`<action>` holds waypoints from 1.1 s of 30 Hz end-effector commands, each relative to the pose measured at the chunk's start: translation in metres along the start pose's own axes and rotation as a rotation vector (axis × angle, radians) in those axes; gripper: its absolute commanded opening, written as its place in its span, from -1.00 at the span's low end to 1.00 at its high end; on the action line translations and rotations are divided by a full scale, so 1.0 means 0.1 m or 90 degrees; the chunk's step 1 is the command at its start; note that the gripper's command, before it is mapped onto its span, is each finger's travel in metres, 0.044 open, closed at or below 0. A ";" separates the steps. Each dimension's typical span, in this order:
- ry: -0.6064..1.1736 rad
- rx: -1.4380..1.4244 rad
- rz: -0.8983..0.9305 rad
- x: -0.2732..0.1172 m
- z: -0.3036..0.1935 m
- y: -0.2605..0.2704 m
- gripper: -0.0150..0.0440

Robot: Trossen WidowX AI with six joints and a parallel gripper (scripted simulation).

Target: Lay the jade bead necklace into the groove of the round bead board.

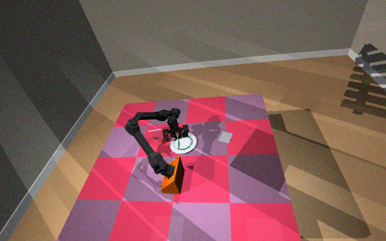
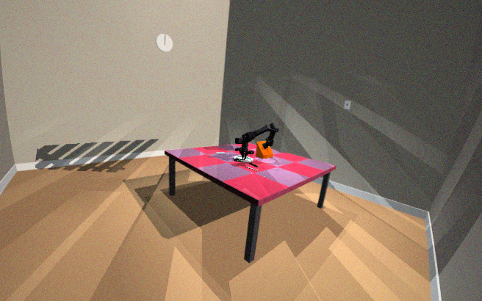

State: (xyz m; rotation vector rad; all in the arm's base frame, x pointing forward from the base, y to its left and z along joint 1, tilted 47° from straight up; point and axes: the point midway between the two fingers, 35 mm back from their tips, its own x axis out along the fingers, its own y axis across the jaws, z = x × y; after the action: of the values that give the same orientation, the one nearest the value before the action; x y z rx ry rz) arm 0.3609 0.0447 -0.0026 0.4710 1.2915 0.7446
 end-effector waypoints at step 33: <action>-0.001 0.002 0.001 -0.04 0.00 0.00 -0.49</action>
State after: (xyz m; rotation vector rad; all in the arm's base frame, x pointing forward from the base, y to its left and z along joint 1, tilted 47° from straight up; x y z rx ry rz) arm 0.3604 0.0444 -0.0022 0.4727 1.2941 0.7446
